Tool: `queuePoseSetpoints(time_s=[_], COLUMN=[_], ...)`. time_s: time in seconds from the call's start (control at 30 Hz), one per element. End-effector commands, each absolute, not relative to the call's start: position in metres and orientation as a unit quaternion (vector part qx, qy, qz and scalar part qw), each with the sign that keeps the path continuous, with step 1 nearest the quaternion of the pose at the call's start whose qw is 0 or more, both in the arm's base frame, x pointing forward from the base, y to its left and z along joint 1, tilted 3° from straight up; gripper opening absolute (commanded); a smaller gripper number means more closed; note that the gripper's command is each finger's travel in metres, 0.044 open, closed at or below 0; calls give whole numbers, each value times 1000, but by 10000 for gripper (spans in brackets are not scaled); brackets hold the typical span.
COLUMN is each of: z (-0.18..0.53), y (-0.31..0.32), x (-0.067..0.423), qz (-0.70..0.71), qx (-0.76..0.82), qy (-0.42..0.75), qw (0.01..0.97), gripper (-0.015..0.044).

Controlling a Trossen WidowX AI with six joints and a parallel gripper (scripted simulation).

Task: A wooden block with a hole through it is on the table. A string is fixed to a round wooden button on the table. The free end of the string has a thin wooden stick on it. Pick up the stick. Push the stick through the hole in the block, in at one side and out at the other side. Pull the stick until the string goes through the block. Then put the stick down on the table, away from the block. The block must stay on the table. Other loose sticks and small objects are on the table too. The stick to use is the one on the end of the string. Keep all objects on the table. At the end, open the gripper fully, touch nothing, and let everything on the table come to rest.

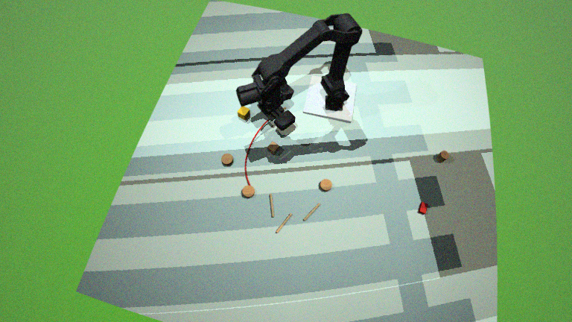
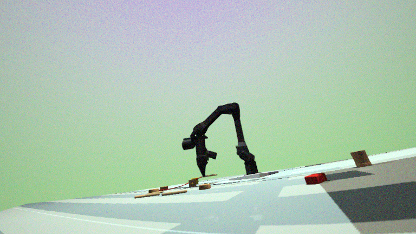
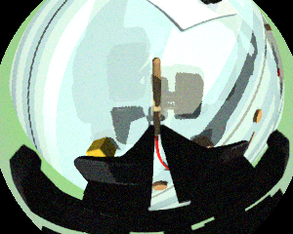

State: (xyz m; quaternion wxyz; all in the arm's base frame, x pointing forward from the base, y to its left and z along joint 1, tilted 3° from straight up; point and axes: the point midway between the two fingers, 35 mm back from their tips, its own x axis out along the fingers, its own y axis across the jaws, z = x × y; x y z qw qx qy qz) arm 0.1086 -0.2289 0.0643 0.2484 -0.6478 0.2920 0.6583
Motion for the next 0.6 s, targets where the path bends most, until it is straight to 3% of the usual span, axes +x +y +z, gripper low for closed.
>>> queuePoseSetpoints(time_s=[0.0,0.57], z=[72,86], y=[-229,-227], x=[109,109], qz=[656,658], qx=[-649,-648], qy=[295,292], qw=[249,248], gripper=[0,0])
